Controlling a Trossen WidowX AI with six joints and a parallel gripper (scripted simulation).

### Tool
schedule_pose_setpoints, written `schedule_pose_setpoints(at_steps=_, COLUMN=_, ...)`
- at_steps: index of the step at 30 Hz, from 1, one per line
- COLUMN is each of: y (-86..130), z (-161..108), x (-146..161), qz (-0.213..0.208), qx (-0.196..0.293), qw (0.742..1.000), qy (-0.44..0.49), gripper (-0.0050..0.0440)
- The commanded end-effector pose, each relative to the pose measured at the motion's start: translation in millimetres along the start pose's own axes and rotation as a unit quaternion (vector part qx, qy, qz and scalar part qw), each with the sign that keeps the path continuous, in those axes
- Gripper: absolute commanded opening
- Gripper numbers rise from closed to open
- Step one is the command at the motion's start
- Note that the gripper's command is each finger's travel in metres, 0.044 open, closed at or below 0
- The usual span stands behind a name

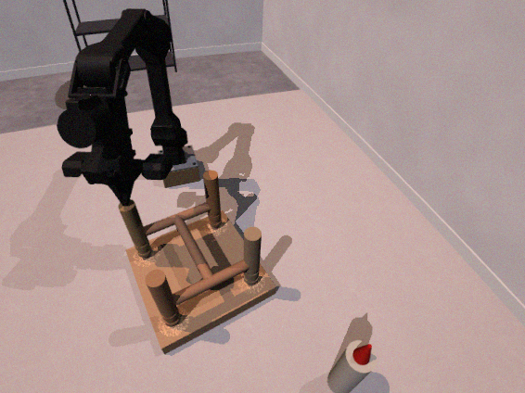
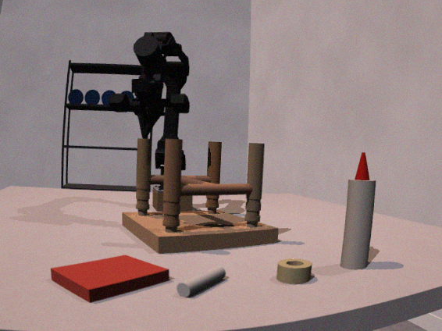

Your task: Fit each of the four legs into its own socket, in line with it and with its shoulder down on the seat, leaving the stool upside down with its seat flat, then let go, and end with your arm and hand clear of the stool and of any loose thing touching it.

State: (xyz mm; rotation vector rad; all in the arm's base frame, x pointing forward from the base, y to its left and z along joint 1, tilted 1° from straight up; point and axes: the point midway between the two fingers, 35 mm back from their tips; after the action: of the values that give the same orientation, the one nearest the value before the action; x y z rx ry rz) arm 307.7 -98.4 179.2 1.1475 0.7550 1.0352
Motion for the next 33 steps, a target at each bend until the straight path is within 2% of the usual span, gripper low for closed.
schedule_pose_setpoints(at_steps=1, y=-5.0, z=-2.5, x=0.5, qz=0.002, qx=0.003, qw=1.0, qy=0.001, gripper=0.0)
schedule_pose_setpoints(at_steps=14, y=-13.9, z=-4.9, x=0.3, qz=0.002, qx=0.002, qw=1.0, qy=0.001, gripper=0.0)
schedule_pose_setpoints(at_steps=33, y=9.2, z=3.1, x=-0.3, qz=0.0, qx=-0.004, qw=1.0, qy=0.0, gripper=0.0)
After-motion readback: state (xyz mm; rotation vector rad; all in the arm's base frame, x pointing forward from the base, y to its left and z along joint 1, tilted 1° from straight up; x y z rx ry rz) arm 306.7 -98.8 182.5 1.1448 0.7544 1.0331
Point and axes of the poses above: the point midway between the two fingers, 35 mm back from their tips, its own y axis back along the fingers, its own x axis across the jaws, z = x × y, and after that the axes turned 4 degrees about -y, right-handed
